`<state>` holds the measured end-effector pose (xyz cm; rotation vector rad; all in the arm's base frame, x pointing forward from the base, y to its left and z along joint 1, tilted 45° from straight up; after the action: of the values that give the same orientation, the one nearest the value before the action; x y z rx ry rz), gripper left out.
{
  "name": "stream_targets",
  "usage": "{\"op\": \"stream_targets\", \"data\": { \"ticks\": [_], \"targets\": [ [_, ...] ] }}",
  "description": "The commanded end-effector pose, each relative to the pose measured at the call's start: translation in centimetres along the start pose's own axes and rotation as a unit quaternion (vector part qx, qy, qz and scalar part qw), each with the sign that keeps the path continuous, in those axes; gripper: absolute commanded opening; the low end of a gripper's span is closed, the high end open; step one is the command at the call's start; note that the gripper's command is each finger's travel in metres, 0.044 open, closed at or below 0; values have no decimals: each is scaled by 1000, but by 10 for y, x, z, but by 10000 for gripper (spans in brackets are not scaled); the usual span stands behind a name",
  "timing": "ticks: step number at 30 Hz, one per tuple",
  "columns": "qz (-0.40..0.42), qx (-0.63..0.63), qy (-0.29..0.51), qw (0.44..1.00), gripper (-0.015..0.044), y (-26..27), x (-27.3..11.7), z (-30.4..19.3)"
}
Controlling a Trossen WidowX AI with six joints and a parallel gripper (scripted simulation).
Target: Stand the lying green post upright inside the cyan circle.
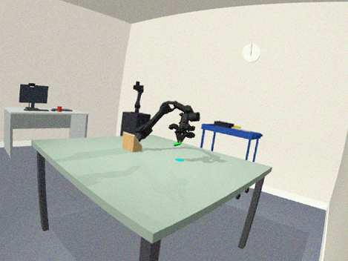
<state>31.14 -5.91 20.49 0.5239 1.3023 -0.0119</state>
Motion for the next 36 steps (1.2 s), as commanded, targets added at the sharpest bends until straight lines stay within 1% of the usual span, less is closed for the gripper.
{"op": "stream_targets", "data": {
  "ticks": [1,36],
  "targets": [
    [-8,1,-5,1000,22,1,3,-3],
    [-62,-2,-106,992,22,12,10,-16]
  ]
}}
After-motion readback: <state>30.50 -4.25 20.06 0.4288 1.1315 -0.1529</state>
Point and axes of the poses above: the point midway between the two fingers, 35 mm back from their tips, its own x axis out along the fingers, its own y axis across the jaws, z = x × y, the point moved 7 cm from there along -x, back along the fingers, and after that the axes turned 12 degrees about -x, right-handed, at the moved point
